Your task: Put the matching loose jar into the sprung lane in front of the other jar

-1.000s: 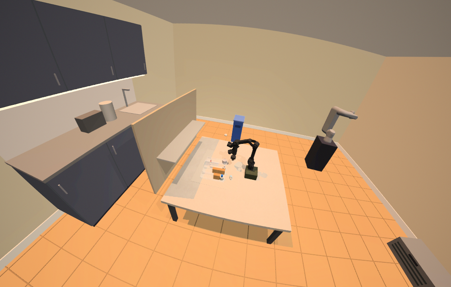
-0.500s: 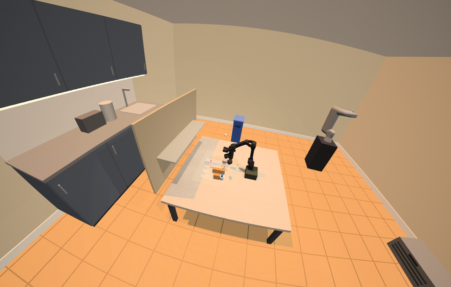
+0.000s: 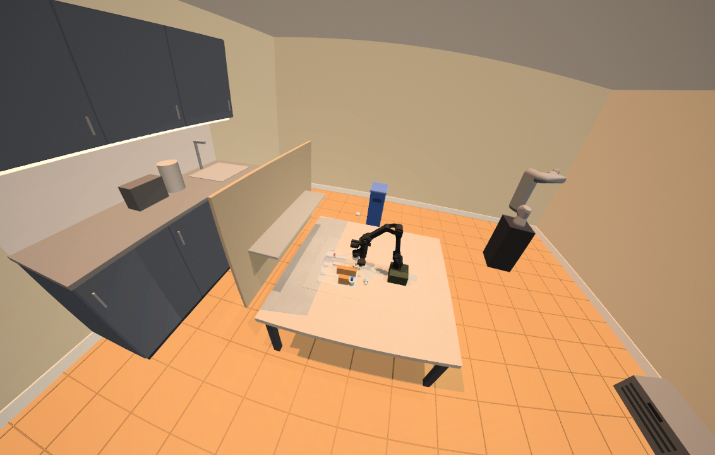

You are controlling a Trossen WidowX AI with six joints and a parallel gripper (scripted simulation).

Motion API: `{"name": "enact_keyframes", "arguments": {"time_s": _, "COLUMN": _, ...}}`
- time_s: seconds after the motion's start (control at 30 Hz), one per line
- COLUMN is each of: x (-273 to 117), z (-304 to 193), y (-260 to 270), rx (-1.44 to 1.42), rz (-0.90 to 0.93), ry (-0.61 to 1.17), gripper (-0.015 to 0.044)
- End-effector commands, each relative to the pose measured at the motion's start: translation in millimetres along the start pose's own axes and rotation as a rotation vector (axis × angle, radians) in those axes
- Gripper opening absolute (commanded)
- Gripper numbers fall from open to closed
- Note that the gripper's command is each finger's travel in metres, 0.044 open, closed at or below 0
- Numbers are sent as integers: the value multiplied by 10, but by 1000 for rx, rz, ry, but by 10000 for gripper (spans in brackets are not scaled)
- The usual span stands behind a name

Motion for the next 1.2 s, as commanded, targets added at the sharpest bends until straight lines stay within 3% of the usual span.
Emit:
{"name": "enact_keyframes", "arguments": {"time_s": 0.0, "x": 131, "z": -28, "y": 3, "rx": 4, "rz": -2, "ry": 12, "gripper": 0}}
{"name": "enact_keyframes", "arguments": {"time_s": 1.17, "x": 159, "z": 88, "y": -1, "rx": 4, "rz": -2, "ry": 11, "gripper": 0}}
Point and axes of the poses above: the point midway between the two fingers, 35 mm back from their tips, its own x axis out along the fingers, its own y axis across the jaws, z = x × y, the point moved 4 cm from there along -x, back along the fingers, and after that the axes turned 2 degrees about -x, right-handed, at the moved point
